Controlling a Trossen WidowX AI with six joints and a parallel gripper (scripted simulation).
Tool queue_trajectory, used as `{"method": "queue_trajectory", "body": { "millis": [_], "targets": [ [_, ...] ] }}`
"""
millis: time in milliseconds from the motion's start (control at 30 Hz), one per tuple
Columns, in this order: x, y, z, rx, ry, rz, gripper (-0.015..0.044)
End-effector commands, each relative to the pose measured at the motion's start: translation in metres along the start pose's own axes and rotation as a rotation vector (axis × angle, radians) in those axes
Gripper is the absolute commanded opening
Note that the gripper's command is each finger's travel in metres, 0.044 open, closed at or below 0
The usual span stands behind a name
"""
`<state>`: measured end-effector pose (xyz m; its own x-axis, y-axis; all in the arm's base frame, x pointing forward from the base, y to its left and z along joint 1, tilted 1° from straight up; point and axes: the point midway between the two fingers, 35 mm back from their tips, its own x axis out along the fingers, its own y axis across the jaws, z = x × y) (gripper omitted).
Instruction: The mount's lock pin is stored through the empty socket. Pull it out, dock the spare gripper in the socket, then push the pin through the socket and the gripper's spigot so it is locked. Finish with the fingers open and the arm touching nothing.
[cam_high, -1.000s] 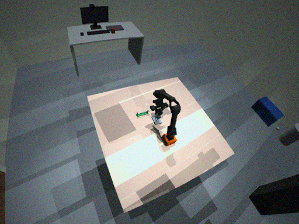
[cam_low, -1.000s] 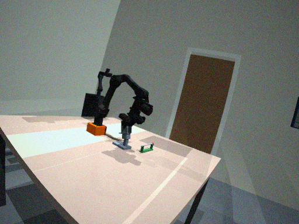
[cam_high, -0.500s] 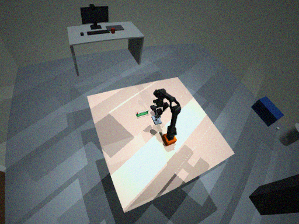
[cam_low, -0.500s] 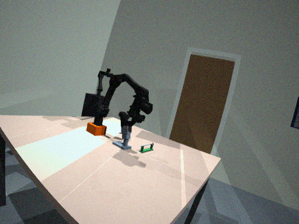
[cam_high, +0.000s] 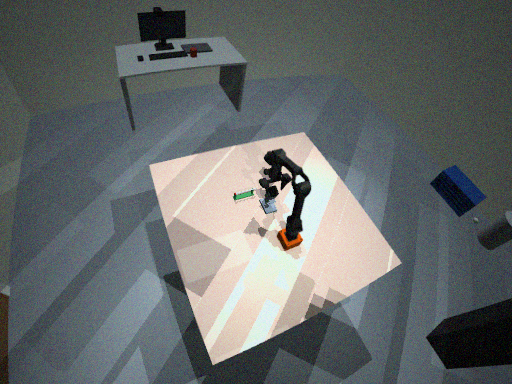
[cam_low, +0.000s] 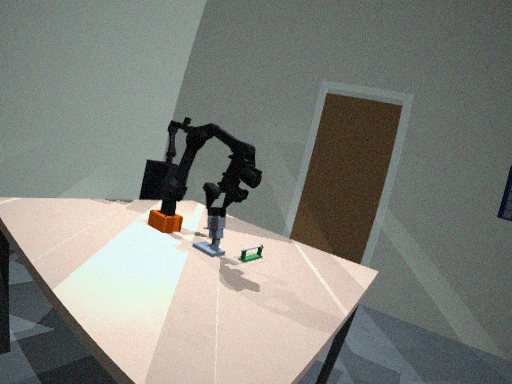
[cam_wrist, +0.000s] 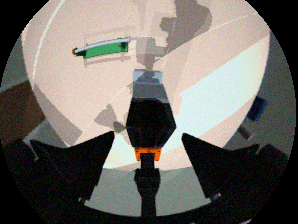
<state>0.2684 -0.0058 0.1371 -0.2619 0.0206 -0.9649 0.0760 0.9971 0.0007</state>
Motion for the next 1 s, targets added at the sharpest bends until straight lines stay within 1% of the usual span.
{"method": "queue_trajectory", "body": {
  "millis": [0, 967],
  "targets": [
    [-0.007, 0.000, -0.005, 0.000, -0.003, 0.000, 0.0440],
    [-0.053, -0.001, -0.035, 0.000, -0.214, 0.010, 0.0440]
  ]
}}
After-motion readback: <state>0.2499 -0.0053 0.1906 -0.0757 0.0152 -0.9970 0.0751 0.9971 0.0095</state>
